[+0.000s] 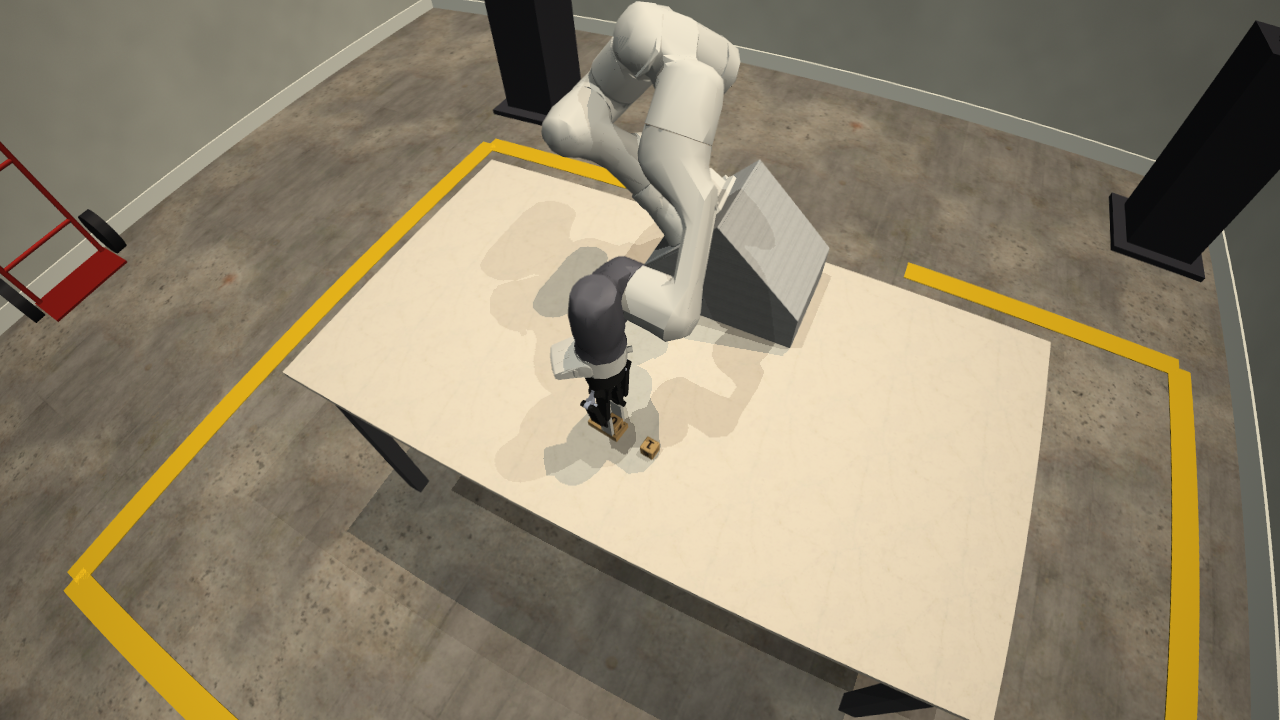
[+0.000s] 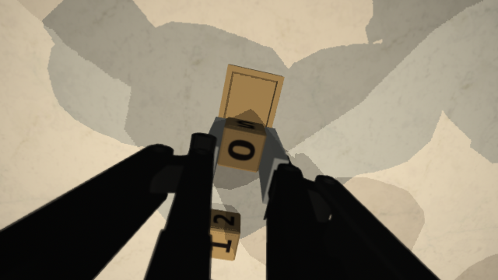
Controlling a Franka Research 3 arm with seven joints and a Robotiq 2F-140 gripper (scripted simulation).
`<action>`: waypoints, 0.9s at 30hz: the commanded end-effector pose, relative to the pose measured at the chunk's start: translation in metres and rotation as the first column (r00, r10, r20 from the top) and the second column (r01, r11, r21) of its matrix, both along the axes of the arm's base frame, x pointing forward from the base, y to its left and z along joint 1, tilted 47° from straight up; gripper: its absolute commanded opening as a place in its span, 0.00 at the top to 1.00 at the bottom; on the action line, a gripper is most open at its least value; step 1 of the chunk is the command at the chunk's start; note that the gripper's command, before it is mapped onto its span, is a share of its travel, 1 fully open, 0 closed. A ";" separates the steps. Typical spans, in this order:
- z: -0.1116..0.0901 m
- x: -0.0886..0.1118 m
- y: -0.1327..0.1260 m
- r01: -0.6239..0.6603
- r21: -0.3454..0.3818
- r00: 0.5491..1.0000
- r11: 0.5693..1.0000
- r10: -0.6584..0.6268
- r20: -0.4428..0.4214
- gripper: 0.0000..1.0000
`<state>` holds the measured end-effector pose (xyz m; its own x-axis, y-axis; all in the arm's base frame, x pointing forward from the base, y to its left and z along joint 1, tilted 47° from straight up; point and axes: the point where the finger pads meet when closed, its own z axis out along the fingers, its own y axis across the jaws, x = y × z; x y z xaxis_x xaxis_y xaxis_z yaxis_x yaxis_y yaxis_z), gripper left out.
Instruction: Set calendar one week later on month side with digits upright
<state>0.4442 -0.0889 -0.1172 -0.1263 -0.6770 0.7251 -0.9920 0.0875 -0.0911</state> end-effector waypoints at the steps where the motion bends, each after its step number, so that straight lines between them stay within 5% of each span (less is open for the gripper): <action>1: -0.001 0.001 0.001 -0.007 0.001 1.000 1.000 0.007 -0.002 0.84; 27: -0.001 0.001 0.001 -0.007 0.001 1.000 1.000 0.007 -0.002 0.84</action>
